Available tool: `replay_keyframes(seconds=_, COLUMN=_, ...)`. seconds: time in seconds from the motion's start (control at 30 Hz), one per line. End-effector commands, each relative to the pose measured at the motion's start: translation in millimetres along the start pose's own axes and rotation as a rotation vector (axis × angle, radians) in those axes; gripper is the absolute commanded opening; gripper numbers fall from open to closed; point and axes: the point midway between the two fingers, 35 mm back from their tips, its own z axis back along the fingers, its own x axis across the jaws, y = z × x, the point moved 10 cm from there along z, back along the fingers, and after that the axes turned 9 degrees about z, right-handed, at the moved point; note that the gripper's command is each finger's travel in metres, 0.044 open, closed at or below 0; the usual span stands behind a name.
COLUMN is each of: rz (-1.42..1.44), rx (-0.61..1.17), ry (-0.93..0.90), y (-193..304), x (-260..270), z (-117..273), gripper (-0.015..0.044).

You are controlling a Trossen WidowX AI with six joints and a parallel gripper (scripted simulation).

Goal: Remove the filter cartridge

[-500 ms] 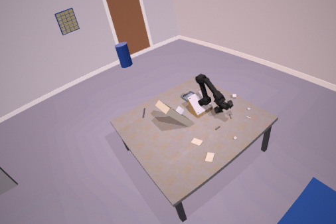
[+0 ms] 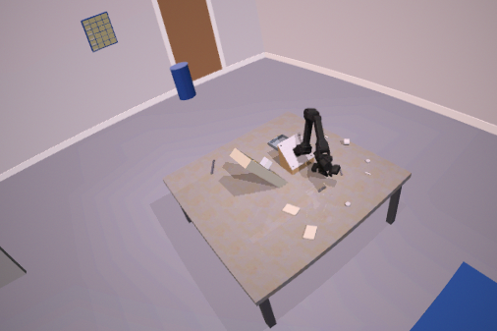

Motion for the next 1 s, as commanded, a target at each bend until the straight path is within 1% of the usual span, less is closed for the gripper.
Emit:
replay_keyframes(seconds=0.0, rz=-0.229, rx=0.13, ry=-0.019, y=30.9, x=13.8, z=9.1, gripper=0.0104)
replay_keyframes(seconds=0.23, rz=-0.598, rx=0.376, ry=-0.008, y=74.2, x=47.9, z=41.7, gripper=0.0104)
replay_keyframes(seconds=0.5, rz=-1.0, rx=0.667, ry=0.072, y=100.7, x=99.7, z=99.3, gripper=0.0104)
replay_keyframes(seconds=0.73, rz=-1.331, rx=0.884, ry=0.209, y=90.3, x=151.5, z=154.6, gripper=0.0104)
replay_keyframes(seconds=0.97, rz=-1.61, rx=1.1, ry=0.417, y=52.0, x=196.4, z=208.5, gripper=0.0104)
